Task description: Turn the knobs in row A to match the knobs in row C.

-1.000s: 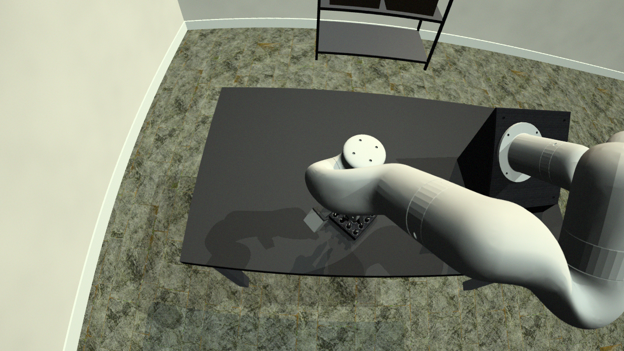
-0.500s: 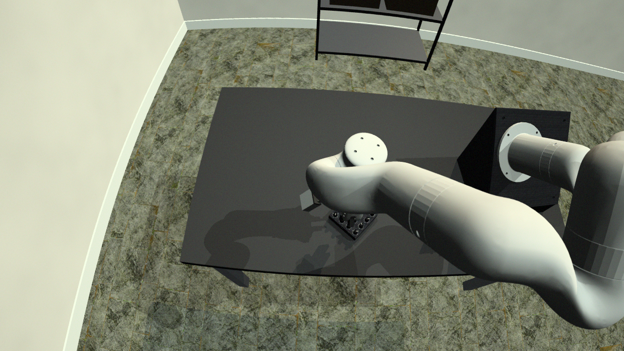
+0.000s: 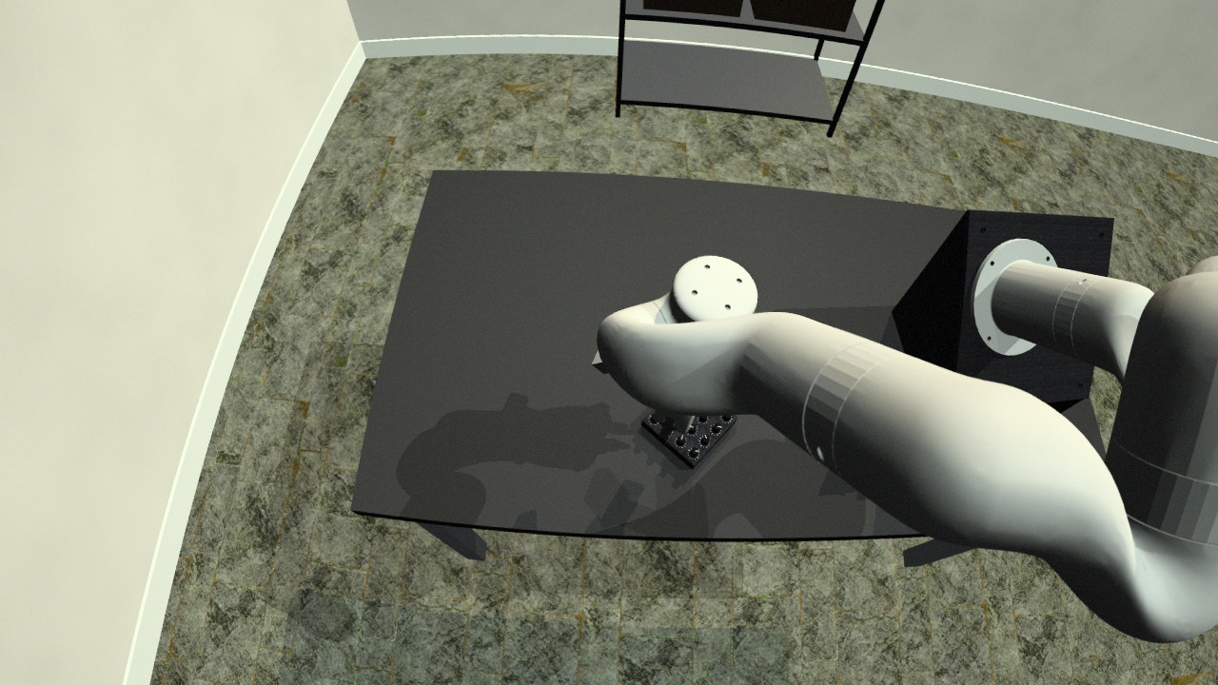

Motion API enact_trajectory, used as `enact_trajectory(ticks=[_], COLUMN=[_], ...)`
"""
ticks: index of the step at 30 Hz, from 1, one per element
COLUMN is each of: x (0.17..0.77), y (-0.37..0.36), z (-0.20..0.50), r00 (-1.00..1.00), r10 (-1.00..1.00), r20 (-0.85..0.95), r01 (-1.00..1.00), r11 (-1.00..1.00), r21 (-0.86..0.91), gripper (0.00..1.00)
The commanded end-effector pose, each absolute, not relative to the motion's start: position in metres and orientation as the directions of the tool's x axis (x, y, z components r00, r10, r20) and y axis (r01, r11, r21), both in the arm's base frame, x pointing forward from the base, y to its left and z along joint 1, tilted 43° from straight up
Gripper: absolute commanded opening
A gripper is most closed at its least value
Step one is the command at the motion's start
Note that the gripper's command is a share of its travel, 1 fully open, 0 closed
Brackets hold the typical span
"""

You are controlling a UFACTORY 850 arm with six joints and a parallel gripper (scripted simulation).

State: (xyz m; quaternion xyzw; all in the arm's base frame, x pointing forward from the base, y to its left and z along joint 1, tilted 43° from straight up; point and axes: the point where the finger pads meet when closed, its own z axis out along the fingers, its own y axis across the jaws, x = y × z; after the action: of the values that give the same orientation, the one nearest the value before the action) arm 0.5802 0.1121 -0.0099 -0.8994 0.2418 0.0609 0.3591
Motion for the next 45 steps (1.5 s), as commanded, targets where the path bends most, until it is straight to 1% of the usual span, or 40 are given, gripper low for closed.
enact_trajectory(ticks=[1, 10, 12, 16, 45], x=[0.5808, 0.5805, 0.5805, 0.5804, 0.5804], y=[0.1104, 0.1079, 0.1079, 0.1073, 0.1072], z=[-0.008, -0.0053, -0.0053, -0.0046, -0.0045], r00=[0.792, 0.541, 0.541, 0.47, 0.457], r10=[-0.477, -0.639, -0.639, -0.668, -0.672], r20=[-0.381, -0.547, -0.547, -0.578, -0.582], r01=[-0.609, -0.84, -0.84, -0.881, -0.888], r11=[-0.564, -0.37, -0.37, -0.316, -0.307], r21=[-0.558, -0.397, -0.397, -0.351, -0.343], gripper=[0.19, 0.19, 0.19, 0.19, 0.19])
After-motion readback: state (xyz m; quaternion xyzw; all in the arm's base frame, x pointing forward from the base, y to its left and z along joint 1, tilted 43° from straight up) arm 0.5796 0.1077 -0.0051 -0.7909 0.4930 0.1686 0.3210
